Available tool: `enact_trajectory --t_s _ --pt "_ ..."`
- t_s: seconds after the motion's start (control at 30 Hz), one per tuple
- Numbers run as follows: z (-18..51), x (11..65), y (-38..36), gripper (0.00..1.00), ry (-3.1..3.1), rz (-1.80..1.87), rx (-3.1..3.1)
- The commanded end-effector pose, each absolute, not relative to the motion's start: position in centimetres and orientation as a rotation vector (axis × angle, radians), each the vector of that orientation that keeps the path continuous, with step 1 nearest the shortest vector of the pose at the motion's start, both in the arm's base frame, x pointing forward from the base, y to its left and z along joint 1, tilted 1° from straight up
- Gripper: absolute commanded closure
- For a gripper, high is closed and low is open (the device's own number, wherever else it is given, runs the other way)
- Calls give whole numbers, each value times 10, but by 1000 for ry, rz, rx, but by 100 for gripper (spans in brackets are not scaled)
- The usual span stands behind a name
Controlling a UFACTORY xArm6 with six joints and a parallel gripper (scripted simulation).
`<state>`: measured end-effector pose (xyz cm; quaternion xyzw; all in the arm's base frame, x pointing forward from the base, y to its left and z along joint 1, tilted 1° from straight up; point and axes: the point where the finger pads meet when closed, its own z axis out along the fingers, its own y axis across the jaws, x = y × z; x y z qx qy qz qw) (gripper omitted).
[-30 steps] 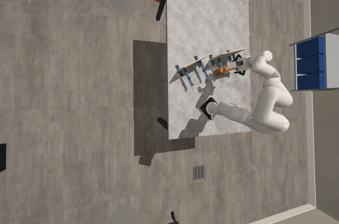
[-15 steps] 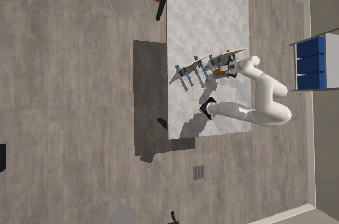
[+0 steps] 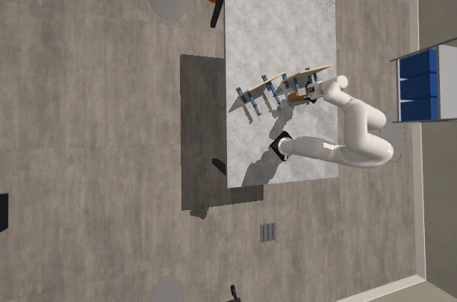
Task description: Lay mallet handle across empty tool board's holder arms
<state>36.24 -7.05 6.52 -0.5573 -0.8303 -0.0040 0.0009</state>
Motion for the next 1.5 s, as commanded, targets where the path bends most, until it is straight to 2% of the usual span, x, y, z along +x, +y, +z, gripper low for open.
enact_trajectory --t_s 0.0,1.0,1.47 --pt "66 364 -71 100 -2610 -15 -1752" --pt "68 364 -71 100 -2610 -15 -1752" --pt "162 363 -71 100 -2610 -15 -1752"
